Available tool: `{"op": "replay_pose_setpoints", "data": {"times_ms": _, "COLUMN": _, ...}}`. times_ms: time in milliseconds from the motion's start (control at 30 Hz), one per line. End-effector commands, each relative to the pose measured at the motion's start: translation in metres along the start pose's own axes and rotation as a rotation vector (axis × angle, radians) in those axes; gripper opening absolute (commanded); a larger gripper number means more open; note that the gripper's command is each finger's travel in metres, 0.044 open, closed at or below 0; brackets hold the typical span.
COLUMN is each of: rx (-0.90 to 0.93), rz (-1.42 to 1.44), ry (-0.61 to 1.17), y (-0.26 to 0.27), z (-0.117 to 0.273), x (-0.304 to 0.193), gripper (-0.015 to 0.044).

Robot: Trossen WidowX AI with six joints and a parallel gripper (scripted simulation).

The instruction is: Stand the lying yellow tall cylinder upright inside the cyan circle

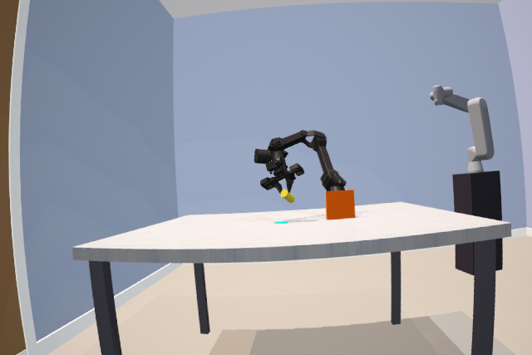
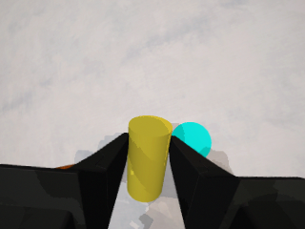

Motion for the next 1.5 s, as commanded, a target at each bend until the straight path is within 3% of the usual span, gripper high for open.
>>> {"op": "replay_pose_setpoints", "data": {"times_ms": 0, "rx": 0.015, "rz": 0.008, "ry": -0.037, "y": 0.000, "z": -0.001, "x": -0.002, "gripper": 0.0105}}
{"op": "replay_pose_setpoints", "data": {"times_ms": 1467, "rx": 0.056, "rz": 0.053, "ry": -0.357, "y": -0.004, "z": -0.004, "x": -0.022, "gripper": 0.0105}}
Point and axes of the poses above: the point midway between the two fingers, 35 mm back from their tips, its own z axis back along the fingers, its own y axis across the jaws, x = y × z, the point moved 6 cm from there along z, back along the fingers
